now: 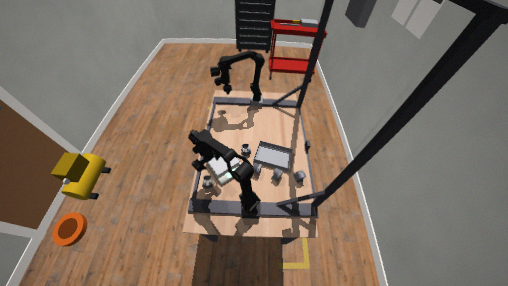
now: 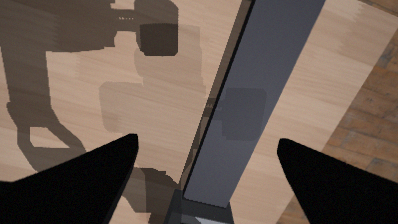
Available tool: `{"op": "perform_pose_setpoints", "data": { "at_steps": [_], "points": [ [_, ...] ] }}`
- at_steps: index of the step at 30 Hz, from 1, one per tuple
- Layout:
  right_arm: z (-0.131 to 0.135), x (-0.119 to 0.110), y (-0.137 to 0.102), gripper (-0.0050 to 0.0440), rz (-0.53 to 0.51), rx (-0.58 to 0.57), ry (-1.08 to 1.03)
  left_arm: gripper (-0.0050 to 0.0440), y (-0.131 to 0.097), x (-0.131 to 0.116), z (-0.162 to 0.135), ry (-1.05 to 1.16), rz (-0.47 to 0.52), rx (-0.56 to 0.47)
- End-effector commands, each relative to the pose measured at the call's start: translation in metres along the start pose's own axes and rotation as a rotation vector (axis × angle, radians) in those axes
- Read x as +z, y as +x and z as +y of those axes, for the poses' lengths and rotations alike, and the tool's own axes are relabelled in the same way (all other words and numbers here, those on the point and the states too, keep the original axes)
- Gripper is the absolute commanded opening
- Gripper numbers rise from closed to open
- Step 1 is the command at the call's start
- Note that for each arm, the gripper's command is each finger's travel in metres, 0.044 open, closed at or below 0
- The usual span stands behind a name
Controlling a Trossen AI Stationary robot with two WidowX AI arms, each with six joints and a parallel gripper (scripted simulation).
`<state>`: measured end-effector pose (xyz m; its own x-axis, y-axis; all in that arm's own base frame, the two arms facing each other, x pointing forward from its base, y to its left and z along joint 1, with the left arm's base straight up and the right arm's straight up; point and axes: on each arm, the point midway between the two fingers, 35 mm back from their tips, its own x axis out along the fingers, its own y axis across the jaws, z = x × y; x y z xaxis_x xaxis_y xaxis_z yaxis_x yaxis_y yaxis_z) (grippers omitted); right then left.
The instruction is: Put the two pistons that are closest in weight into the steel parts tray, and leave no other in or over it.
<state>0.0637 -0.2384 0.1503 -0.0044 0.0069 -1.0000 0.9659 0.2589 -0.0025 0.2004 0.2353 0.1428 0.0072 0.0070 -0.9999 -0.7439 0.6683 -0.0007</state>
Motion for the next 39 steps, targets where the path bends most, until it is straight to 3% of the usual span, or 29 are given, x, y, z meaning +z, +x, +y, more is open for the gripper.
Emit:
{"op": "perform_pose_setpoints", "data": {
  "at_steps": [1,12,18,39],
  "points": [
    [0.000,0.005,-0.008,0.0400,-0.032,0.002,0.001,0.0378,-0.013,-0.003,-0.012,0.036,-0.041,0.005],
    [0.000,0.005,-0.008,0.0400,-0.032,0.002,0.001,0.0378,-0.009,-0.021,-0.063,0.257,-0.027,0.005],
    [0.000,0.005,-0.008,0.0400,-0.032,0.002,0.001,0.0378,-0.008,-0.029,-0.082,0.248,-0.029,0.003],
    [0.000,0.005,-0.008,0.0400,-0.032,0.002,0.001,0.0378,-0.002,-0.104,-0.139,0.763,-0.021,0.000]
  ]
}}
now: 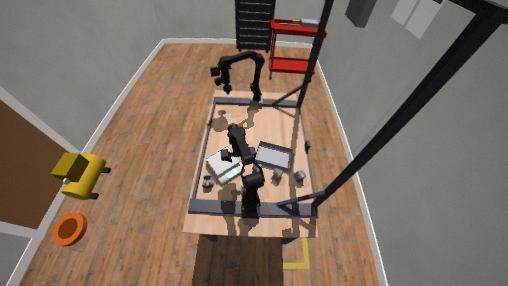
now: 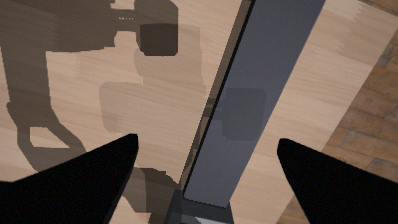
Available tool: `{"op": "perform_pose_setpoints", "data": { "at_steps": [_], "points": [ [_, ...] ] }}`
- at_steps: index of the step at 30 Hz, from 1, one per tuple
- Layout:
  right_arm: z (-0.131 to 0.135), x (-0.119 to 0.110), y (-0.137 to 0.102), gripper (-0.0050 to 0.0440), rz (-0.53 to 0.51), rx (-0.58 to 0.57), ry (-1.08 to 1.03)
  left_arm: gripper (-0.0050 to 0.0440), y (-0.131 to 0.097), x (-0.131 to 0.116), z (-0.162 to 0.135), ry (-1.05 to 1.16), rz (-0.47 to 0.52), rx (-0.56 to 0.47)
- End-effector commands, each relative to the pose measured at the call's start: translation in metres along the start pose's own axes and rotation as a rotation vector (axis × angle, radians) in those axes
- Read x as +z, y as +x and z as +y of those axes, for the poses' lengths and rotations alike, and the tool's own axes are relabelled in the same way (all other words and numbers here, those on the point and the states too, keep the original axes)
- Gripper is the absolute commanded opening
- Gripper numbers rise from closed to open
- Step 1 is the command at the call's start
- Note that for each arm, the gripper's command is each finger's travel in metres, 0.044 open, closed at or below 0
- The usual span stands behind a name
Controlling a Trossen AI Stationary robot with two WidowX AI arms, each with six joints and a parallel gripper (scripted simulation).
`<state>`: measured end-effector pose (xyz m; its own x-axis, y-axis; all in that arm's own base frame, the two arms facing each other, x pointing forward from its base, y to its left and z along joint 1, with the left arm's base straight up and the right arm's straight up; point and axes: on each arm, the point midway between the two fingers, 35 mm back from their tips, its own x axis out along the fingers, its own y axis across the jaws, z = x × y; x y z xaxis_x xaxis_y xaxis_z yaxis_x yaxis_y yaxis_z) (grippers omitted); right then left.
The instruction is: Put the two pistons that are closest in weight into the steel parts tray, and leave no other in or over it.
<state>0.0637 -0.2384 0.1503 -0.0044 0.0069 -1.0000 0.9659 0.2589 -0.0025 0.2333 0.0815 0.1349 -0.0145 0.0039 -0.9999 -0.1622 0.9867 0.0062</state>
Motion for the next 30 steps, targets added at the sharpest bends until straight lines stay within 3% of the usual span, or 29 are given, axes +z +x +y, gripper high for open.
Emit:
{"op": "perform_pose_setpoints", "data": {
  "at_steps": [1,30],
  "points": [
    [0.000,0.005,-0.008,0.0400,-0.032,0.002,0.001,0.0378,-0.008,-0.004,-0.021,0.114,-0.041,0.008],
    [0.000,0.005,-0.008,0.0400,-0.032,0.002,0.001,0.0378,-0.005,-0.028,-0.144,0.781,-0.045,0.013]
  ]
}}
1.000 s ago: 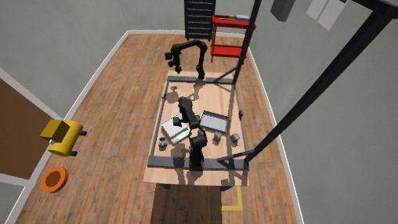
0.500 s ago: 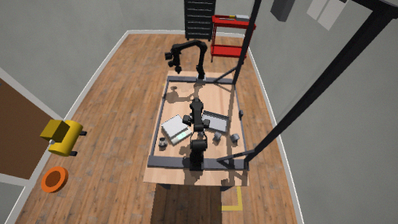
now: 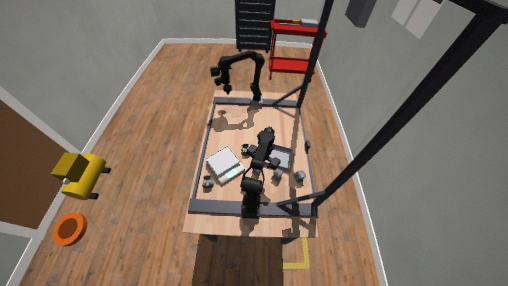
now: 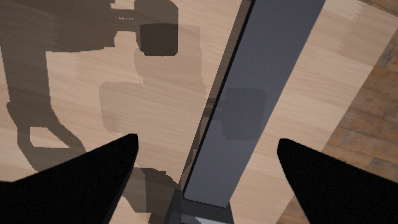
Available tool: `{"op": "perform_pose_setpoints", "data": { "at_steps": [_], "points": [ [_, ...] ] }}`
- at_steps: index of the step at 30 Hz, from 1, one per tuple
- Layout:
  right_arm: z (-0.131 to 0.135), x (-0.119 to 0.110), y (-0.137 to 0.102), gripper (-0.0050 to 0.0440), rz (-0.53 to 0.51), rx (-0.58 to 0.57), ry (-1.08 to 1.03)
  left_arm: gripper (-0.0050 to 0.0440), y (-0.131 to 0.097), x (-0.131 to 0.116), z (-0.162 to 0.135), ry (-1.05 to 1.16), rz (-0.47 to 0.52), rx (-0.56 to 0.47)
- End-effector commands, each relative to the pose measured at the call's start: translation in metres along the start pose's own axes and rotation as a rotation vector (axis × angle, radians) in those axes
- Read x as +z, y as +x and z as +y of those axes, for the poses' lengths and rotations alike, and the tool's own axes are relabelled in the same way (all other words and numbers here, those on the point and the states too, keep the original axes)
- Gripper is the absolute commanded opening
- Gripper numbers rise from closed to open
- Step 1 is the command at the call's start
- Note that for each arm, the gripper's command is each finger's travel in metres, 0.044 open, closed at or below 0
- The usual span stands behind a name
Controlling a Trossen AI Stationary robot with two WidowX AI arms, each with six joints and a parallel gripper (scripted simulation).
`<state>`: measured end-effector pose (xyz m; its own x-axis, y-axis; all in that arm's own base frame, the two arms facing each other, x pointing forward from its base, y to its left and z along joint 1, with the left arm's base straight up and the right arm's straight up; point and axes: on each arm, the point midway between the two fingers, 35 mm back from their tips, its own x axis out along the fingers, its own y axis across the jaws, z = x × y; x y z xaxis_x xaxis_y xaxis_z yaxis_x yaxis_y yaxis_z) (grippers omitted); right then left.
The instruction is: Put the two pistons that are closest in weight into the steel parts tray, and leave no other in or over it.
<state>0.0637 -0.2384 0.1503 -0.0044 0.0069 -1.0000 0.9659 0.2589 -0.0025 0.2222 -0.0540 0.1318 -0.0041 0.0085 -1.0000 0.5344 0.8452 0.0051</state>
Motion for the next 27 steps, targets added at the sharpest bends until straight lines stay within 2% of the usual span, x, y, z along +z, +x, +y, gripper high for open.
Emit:
{"op": "perform_pose_setpoints", "data": {
  "at_steps": [1,14,16,27],
  "points": [
    [0.000,0.005,-0.008,0.0400,-0.032,0.002,0.001,0.0378,-0.007,0.014,-0.011,0.081,-0.031,0.018],
    [0.000,0.005,-0.008,0.0400,-0.032,0.002,0.001,0.0378,-0.005,0.044,-0.070,0.427,-0.032,0.015],
    [0.000,0.005,-0.008,0.0400,-0.032,0.002,0.001,0.0378,-0.005,0.044,-0.070,0.427,-0.032,0.015],
    [0.000,0.005,-0.008,0.0400,-0.032,0.002,0.001,0.0378,-0.004,0.069,-0.120,0.431,-0.032,0.010]
  ]
}}
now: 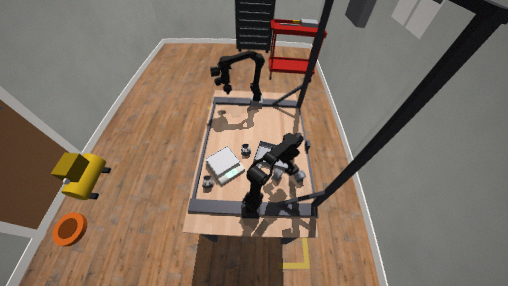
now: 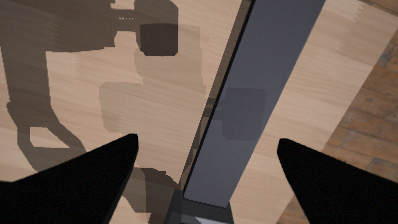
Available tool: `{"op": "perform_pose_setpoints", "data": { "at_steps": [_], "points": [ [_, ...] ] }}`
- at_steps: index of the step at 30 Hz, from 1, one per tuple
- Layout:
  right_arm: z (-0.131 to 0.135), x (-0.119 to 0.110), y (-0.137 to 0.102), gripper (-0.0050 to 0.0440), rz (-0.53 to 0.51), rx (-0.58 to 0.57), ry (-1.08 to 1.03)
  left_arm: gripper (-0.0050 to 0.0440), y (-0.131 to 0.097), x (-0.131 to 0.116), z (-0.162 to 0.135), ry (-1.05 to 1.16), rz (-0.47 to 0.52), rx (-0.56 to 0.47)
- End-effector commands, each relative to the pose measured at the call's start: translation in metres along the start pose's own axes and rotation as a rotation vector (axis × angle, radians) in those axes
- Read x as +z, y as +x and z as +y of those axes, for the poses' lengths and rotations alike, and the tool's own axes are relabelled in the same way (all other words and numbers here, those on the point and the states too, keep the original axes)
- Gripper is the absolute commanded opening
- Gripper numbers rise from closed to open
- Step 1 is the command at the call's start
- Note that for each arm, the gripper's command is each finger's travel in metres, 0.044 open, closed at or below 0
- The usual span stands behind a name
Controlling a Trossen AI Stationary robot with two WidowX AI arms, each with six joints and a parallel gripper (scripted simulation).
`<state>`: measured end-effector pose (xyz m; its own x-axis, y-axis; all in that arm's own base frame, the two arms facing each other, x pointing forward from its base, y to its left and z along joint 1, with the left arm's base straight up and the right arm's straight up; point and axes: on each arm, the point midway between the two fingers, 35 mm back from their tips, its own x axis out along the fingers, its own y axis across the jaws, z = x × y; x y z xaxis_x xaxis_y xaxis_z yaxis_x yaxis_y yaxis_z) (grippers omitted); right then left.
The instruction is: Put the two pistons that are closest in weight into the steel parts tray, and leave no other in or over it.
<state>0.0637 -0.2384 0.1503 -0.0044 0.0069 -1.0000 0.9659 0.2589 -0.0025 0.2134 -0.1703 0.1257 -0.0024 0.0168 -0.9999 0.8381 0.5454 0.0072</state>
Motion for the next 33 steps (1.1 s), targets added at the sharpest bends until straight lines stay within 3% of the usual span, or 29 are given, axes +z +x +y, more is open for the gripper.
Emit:
{"op": "perform_pose_setpoints", "data": {
  "at_steps": [1,21,33],
  "points": [
    [0.000,0.005,-0.008,0.0400,-0.032,0.002,0.001,0.0378,-0.009,0.024,-0.012,0.001,-0.035,0.010],
    [0.000,0.005,-0.008,0.0400,-0.032,0.002,0.001,0.0378,-0.007,0.094,-0.069,0.001,-0.035,0.005],
    [0.000,0.005,-0.008,0.0400,-0.032,0.002,0.001,0.0378,-0.006,0.124,-0.093,-0.023,-0.035,0.003]
  ]
}}
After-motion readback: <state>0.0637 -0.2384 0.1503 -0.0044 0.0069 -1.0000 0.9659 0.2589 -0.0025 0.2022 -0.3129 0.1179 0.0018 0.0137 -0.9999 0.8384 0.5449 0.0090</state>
